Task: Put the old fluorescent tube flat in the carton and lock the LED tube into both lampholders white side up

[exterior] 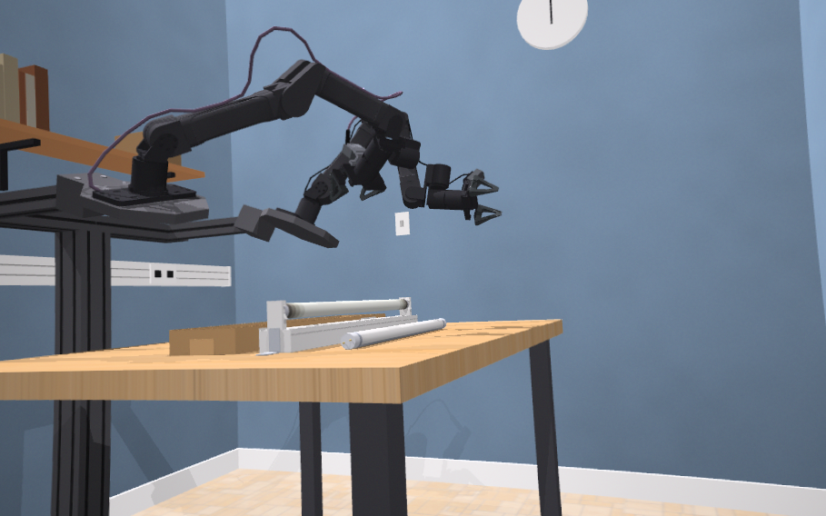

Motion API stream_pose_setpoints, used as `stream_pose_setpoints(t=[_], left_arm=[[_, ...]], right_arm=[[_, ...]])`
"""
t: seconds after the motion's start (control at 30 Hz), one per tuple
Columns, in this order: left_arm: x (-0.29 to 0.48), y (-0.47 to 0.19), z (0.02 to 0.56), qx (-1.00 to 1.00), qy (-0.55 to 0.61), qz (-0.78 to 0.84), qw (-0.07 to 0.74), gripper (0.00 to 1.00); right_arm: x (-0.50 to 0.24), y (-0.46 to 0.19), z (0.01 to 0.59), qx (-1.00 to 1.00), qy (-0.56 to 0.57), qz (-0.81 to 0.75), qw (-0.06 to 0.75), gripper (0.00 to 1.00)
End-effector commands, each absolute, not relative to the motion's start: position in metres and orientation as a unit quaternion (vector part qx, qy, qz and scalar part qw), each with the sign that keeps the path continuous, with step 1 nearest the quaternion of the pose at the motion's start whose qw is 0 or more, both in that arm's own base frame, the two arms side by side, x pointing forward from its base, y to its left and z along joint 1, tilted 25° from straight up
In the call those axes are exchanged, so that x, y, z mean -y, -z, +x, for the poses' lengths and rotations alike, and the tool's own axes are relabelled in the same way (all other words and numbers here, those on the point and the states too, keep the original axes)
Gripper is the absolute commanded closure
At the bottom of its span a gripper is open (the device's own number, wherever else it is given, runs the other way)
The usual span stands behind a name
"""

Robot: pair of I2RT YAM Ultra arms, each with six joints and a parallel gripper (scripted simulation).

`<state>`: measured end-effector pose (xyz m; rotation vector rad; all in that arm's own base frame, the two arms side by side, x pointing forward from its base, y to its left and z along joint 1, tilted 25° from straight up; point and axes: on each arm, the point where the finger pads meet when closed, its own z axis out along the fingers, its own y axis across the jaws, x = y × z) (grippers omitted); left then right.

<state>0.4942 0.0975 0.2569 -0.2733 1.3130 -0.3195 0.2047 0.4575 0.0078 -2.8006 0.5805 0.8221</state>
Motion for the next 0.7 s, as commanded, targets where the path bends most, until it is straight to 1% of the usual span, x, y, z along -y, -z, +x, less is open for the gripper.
stream_pose_setpoints(t=[0.0, 0.53, 0.57, 0.6, 0.67], left_arm=[[-0.0966, -0.2628, 0.4933, -0.601, 0.147, -0.123, 0.776, 0.0], [-0.0966, -0.2628, 0.4933, -0.601, 0.147, -0.123, 0.776, 0.0], [-0.0956, -0.2599, 0.4945, -0.605, 0.148, -0.123, 0.773, 0.0], [-0.0956, -0.2599, 0.4945, -0.605, 0.148, -0.123, 0.773, 0.51], [-0.0956, -0.2599, 0.4945, -0.605, 0.148, -0.123, 0.773, 0.51]], right_arm=[[-0.4603, -0.0134, 0.2034, -0.19, -0.274, -0.939, 0.088, 0.0], [-0.4603, -0.0134, 0.2034, -0.19, -0.274, -0.939, 0.088, 0.0], [-0.4649, -0.0204, 0.1969, -0.183, -0.279, -0.938, 0.094, 0.0], [-0.4649, -0.0204, 0.1969, -0.183, -0.279, -0.938, 0.094, 0.0], [-0.4649, -0.0204, 0.1969, -0.183, -0.279, -0.938, 0.094, 0.0]])
